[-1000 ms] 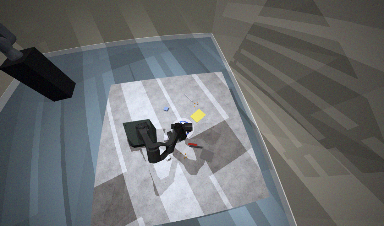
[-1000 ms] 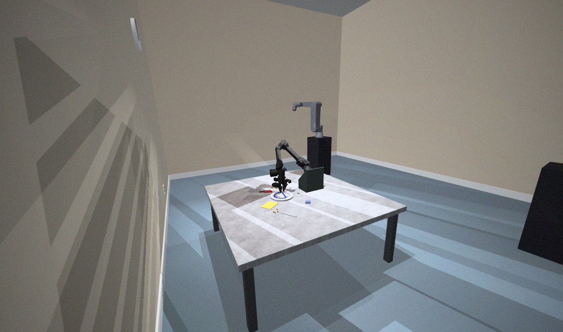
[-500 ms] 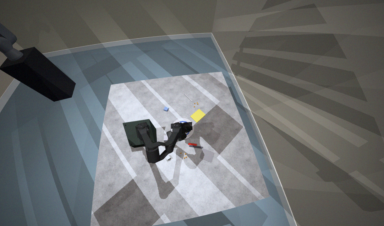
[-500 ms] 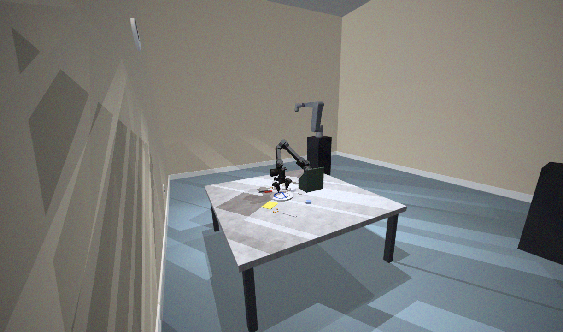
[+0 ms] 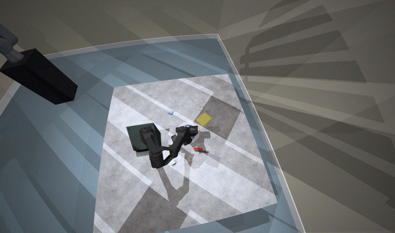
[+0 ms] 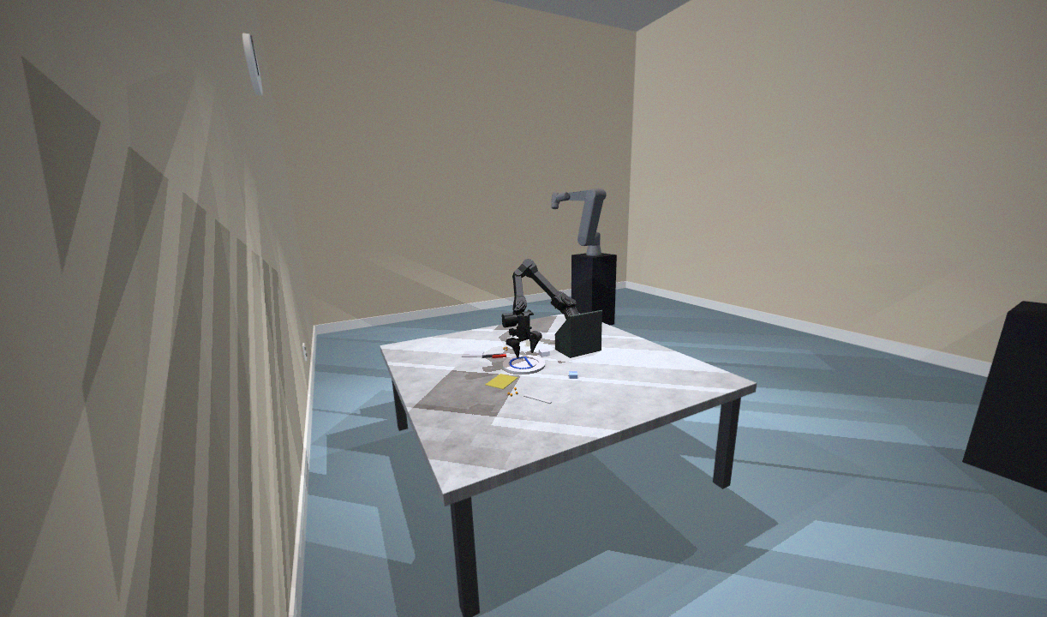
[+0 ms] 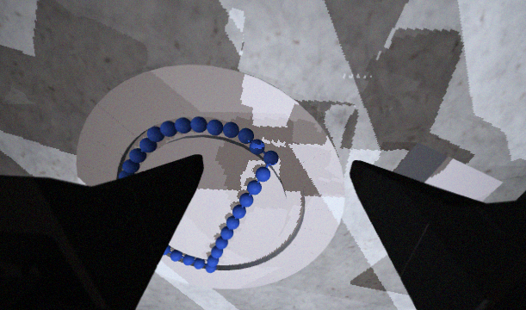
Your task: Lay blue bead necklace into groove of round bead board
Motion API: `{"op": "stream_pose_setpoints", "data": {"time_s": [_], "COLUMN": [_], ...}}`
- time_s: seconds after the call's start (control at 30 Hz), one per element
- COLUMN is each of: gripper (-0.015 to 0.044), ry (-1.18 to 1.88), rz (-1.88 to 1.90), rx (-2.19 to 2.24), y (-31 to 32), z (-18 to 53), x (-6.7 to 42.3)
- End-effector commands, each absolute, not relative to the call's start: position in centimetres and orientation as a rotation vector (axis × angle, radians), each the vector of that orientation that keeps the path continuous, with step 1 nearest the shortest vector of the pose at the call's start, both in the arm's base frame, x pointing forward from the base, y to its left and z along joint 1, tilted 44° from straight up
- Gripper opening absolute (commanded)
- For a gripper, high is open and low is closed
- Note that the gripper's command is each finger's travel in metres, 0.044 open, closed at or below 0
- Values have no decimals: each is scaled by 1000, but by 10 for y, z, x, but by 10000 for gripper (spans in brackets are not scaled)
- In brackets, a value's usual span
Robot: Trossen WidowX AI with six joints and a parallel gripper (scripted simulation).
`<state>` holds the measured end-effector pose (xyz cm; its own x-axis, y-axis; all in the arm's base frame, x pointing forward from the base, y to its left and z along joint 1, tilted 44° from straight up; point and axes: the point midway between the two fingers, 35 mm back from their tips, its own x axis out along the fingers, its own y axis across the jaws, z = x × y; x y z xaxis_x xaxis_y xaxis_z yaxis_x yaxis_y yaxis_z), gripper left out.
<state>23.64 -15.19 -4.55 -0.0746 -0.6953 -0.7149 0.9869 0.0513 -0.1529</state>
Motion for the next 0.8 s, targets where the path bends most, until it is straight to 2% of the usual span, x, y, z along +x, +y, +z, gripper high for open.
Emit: {"op": "stream_pose_setpoints", "data": {"time_s": [0.0,0.37,0.6,0.77], "gripper": [414,125,120,120], "ry": [771,1501,1764,1779], "rz": [-1477,-709,-42,26], "rx": [490,-469,-1105,-1163], "y": [-151,-93,-52,-49], "z": [-46,-80,-104,-106], "x": [237,267,275,275]}}
